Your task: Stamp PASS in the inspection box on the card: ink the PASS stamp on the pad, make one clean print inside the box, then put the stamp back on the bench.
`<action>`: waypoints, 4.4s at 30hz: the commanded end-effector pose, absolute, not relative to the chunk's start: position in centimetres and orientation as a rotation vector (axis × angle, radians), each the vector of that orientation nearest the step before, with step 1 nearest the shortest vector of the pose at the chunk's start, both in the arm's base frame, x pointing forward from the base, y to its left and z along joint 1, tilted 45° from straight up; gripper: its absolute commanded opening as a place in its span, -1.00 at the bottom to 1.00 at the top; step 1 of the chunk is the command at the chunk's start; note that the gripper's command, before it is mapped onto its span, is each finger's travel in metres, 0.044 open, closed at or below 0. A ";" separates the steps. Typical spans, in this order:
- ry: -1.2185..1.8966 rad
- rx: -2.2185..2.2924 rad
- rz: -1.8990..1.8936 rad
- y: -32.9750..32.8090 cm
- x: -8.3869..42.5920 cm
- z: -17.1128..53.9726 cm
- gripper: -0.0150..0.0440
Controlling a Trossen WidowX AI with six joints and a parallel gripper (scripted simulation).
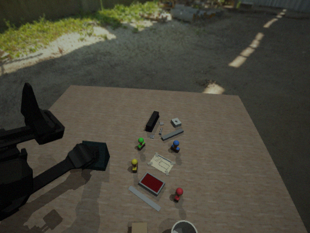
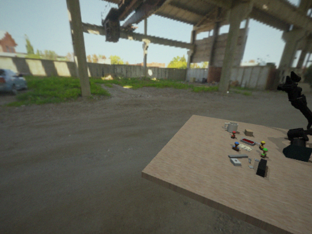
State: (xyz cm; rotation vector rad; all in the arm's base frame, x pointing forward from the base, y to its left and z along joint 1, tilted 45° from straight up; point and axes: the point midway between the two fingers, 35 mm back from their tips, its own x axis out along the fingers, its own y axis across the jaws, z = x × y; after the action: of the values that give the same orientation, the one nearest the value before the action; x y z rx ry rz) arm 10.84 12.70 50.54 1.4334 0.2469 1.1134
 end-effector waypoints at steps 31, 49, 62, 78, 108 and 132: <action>1.106 0.639 -0.239 19.2 29.7 11.9 0.25; 1.526 -0.489 -0.708 9.3 22.2 -2.7 0.25; 1.526 -0.488 -0.707 8.8 21.9 -3.9 0.25; 1.525 -0.488 -0.707 7.0 21.8 -5.8 0.25; 1.522 -0.481 -0.710 4.6 21.3 -8.2 0.16; 1.522 -0.481 -0.710 4.8 21.4 -8.0 -0.49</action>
State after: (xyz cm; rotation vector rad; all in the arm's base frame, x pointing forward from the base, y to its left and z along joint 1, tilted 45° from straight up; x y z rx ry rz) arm 21.33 4.68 -8.05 -0.4863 1.5214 -0.7085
